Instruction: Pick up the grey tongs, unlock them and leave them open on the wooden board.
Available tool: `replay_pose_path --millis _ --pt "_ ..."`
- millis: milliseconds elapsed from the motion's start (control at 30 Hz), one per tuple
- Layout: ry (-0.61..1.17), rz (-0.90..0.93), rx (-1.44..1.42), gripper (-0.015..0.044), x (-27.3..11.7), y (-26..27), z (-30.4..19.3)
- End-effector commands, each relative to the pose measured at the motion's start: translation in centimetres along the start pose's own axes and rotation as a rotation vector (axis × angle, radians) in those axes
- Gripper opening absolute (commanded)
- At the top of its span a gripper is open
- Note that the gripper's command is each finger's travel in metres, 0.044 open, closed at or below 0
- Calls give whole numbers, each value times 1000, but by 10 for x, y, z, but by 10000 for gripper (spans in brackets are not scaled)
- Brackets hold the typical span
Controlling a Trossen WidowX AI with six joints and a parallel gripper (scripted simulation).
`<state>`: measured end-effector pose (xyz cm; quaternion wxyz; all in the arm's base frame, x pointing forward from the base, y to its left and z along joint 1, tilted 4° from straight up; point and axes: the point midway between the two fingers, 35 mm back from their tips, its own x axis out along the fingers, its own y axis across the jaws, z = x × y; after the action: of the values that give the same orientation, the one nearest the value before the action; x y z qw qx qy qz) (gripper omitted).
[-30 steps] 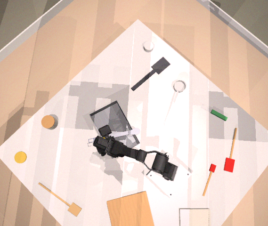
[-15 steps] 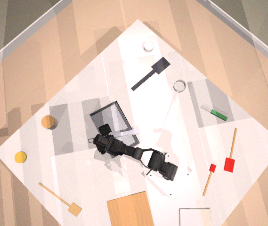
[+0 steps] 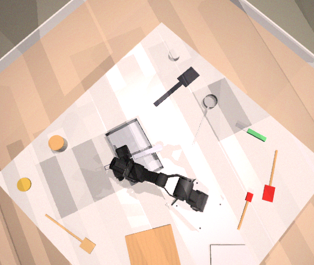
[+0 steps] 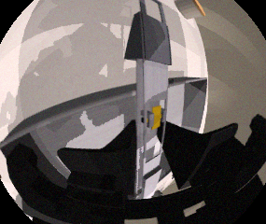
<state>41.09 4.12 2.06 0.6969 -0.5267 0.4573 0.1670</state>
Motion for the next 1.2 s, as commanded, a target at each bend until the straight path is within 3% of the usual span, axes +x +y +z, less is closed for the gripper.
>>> replay_pose_path --millis 0,167,433,633,1167 --pt "-1 1 0 75 0 0 0" --pt "-1 1 0 42 0 0 0" --pt "-1 1 -1 -150 -14 -10 1" --pt "-3 4 -6 -150 -66 -39 0" --pt "0 57 14 -150 -64 -39 1"
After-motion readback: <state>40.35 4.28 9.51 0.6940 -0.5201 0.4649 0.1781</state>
